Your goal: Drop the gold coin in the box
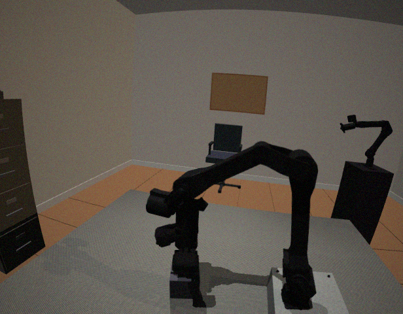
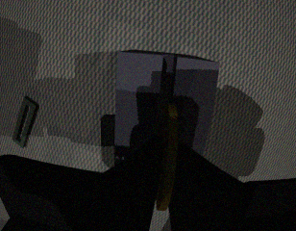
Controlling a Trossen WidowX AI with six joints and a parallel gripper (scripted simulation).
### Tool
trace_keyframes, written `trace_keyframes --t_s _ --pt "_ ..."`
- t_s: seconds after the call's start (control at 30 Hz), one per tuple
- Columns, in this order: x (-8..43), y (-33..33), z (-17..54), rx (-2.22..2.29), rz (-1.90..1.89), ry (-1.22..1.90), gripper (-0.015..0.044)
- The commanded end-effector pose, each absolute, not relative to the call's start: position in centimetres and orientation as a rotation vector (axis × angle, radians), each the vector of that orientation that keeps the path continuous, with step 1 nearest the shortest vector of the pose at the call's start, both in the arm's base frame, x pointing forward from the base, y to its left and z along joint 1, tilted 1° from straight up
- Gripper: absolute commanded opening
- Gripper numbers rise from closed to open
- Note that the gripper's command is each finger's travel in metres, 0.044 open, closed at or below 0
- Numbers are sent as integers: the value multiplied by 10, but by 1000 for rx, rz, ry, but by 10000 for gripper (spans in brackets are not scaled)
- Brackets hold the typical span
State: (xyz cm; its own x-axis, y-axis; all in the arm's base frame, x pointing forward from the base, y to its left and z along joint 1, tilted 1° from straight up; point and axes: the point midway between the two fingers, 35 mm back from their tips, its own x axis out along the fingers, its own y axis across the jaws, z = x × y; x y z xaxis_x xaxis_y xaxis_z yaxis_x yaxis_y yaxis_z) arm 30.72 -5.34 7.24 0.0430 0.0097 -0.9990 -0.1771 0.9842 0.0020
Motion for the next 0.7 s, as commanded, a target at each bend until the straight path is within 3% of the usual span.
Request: trace_keyframes --t_s 0.0,0.67 --pt "307 -53 70 -131 141 1523 0" --pt "307 -53 59 -133 142 1523 0"
